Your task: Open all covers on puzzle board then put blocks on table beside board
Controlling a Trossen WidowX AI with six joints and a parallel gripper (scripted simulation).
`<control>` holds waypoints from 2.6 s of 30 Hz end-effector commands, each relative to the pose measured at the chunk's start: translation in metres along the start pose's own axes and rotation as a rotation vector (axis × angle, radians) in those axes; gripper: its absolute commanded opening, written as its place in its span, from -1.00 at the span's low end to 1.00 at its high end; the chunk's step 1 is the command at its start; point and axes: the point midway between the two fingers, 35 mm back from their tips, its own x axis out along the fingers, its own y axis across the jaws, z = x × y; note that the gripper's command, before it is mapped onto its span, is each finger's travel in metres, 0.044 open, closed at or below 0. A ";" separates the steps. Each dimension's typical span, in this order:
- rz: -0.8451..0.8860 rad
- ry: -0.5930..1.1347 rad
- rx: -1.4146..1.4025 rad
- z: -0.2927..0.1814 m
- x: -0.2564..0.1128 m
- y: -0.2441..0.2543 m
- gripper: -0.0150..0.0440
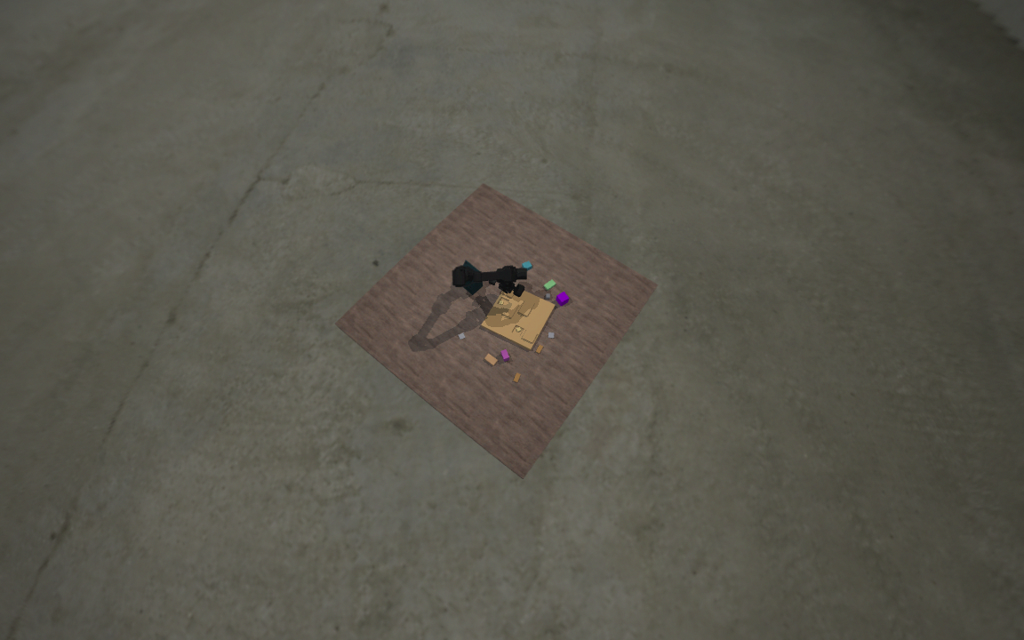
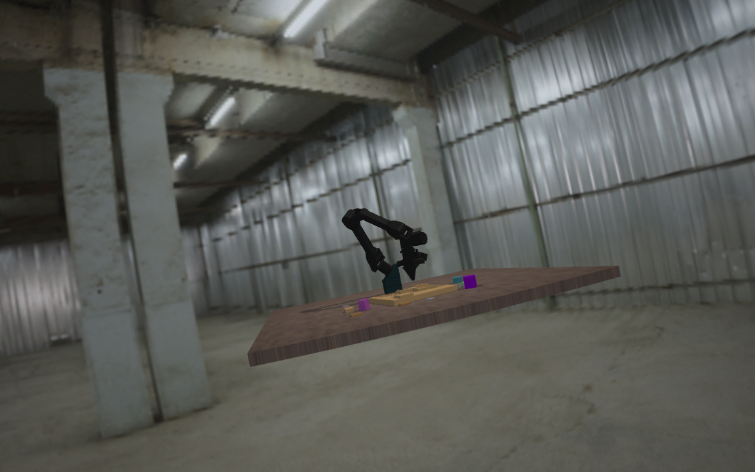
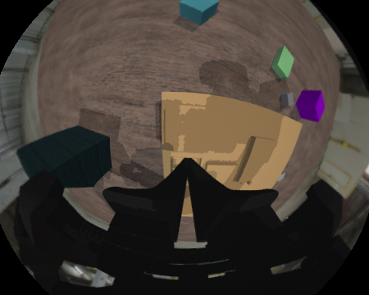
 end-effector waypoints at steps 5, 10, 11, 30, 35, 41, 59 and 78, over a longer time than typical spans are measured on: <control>-0.008 -0.006 0.008 0.001 -0.013 -0.001 -0.49; -0.001 -0.001 0.001 -0.001 -0.011 -0.007 -0.49; -0.002 -0.001 0.001 -0.002 -0.012 -0.013 -0.49; -0.011 -0.002 0.013 -0.038 -0.024 -0.094 -0.49; -0.011 -0.002 0.013 -0.038 -0.024 -0.094 -0.49; -0.011 -0.002 0.013 -0.038 -0.024 -0.094 -0.49; -0.012 -0.002 0.013 -0.038 -0.018 -0.095 -0.49; -0.012 -0.002 0.013 -0.038 0.001 -0.096 -0.49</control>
